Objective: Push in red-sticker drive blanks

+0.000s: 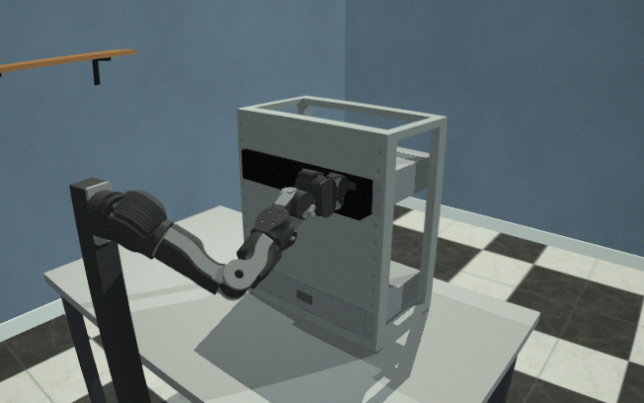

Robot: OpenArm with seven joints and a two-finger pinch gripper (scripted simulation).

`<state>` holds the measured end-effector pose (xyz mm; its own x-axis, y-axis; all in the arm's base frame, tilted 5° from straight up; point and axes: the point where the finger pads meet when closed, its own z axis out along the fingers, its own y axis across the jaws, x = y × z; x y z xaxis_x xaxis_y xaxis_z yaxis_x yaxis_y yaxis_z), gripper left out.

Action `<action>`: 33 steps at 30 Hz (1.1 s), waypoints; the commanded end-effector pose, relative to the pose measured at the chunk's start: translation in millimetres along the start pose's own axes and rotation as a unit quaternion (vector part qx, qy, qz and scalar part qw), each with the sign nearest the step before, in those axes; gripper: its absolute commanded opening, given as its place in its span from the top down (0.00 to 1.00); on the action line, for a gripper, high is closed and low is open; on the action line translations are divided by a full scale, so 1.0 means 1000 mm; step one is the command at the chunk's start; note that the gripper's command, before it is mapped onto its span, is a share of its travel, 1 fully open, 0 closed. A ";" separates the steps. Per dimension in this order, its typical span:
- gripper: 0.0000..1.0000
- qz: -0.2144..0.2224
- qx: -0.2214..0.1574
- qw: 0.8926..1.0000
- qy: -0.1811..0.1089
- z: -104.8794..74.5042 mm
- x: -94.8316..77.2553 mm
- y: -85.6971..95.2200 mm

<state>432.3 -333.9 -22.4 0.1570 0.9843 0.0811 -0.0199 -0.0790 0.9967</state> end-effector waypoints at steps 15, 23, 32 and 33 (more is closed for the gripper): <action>1.00 0.000 -0.003 1.000 -0.003 0.003 -0.002 0.001; 1.00 0.000 -0.004 1.000 -0.003 0.006 -0.002 0.001; 1.00 0.000 -0.003 1.000 -0.003 0.006 -0.002 0.001; 1.00 0.000 -0.003 1.000 -0.003 0.006 -0.002 0.001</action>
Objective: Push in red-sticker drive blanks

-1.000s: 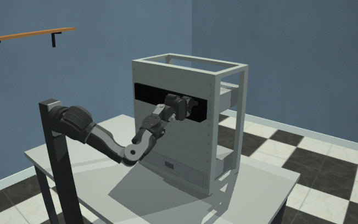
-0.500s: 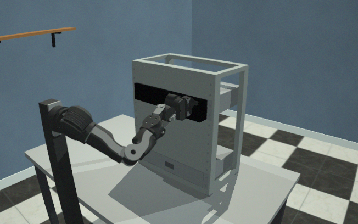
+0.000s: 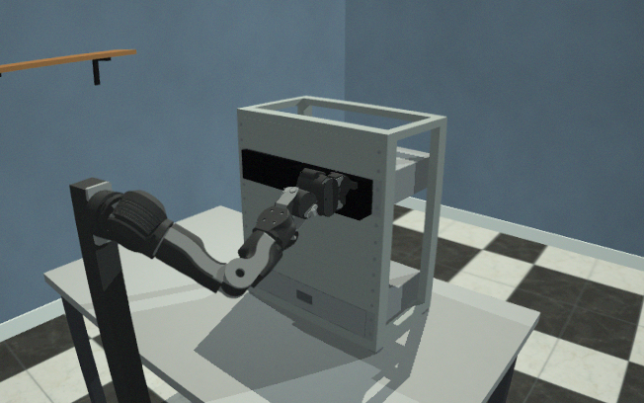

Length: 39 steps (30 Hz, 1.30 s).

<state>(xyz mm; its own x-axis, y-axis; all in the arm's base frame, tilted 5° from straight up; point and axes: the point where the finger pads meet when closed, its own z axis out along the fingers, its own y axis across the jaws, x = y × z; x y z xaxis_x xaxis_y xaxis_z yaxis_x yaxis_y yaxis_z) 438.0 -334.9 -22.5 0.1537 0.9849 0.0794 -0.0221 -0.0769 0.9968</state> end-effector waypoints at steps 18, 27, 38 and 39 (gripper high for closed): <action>1.00 0.000 -0.002 1.000 -0.005 0.004 -0.002 0.000; 1.00 0.000 -0.002 1.000 -0.005 0.007 -0.003 0.000; 1.00 0.001 -0.003 1.000 -0.005 0.007 -0.003 0.000; 1.00 0.001 -0.003 1.000 -0.005 0.008 -0.003 0.000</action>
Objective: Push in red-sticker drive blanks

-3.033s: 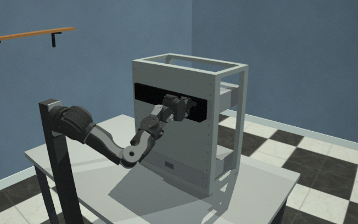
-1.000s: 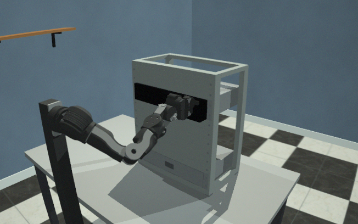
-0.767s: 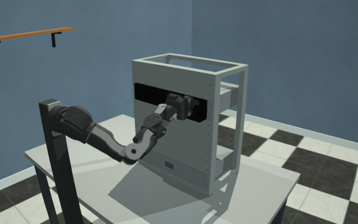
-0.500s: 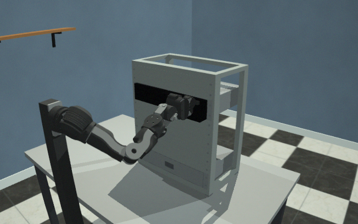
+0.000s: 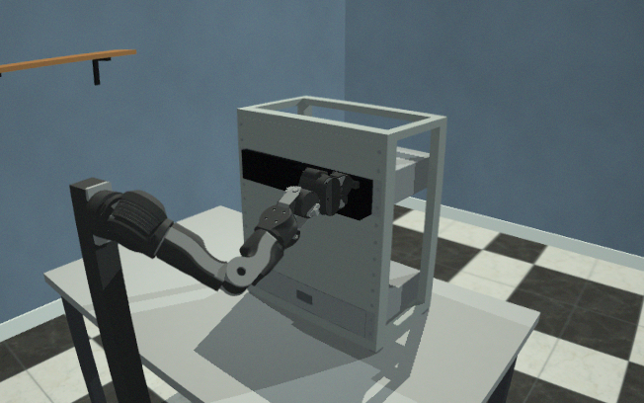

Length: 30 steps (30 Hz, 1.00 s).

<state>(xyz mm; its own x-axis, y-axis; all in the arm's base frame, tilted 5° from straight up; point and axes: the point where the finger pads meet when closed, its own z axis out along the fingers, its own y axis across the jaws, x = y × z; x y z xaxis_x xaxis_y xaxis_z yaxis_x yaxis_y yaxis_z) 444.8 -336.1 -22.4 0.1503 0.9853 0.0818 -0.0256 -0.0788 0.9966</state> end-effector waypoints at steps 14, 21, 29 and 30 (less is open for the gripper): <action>1.00 -0.001 -0.001 1.000 -0.006 0.002 -0.003 0.000; 1.00 -0.001 -0.001 1.000 -0.006 0.002 -0.003 0.000; 1.00 -0.002 0.000 1.000 -0.004 -0.003 -0.001 -0.002; 1.00 -0.002 0.000 1.000 -0.004 -0.003 -0.001 -0.002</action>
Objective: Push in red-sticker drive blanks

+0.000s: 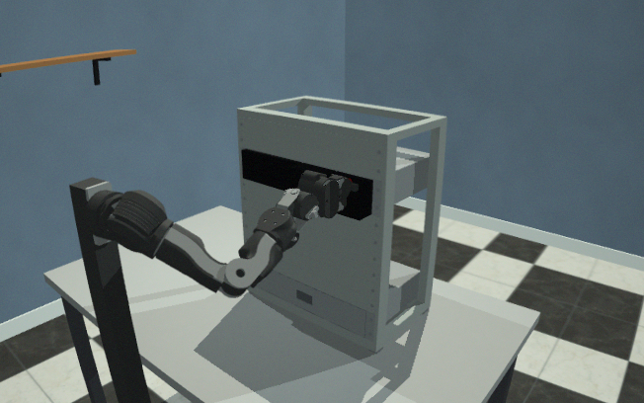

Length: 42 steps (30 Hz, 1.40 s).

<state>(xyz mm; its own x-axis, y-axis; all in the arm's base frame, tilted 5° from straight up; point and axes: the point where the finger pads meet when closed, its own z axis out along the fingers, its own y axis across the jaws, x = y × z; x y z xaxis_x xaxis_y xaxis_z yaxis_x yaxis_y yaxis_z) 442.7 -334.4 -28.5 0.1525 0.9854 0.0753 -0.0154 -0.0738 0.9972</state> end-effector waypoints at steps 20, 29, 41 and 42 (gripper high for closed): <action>1.00 0.003 -0.008 1.000 -0.005 -0.059 -0.004 0.007; 1.00 0.002 -0.008 1.000 -0.005 -0.089 -0.003 0.007; 1.00 0.002 -0.007 1.000 -0.004 -0.104 -0.003 0.006; 1.00 0.002 -0.007 1.000 -0.004 -0.104 -0.003 0.006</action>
<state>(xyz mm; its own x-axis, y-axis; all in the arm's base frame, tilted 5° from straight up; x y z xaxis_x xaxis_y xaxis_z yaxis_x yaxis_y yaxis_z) 340.3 -320.8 -24.8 0.1580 0.9845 0.0755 -0.0271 -0.0721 0.9970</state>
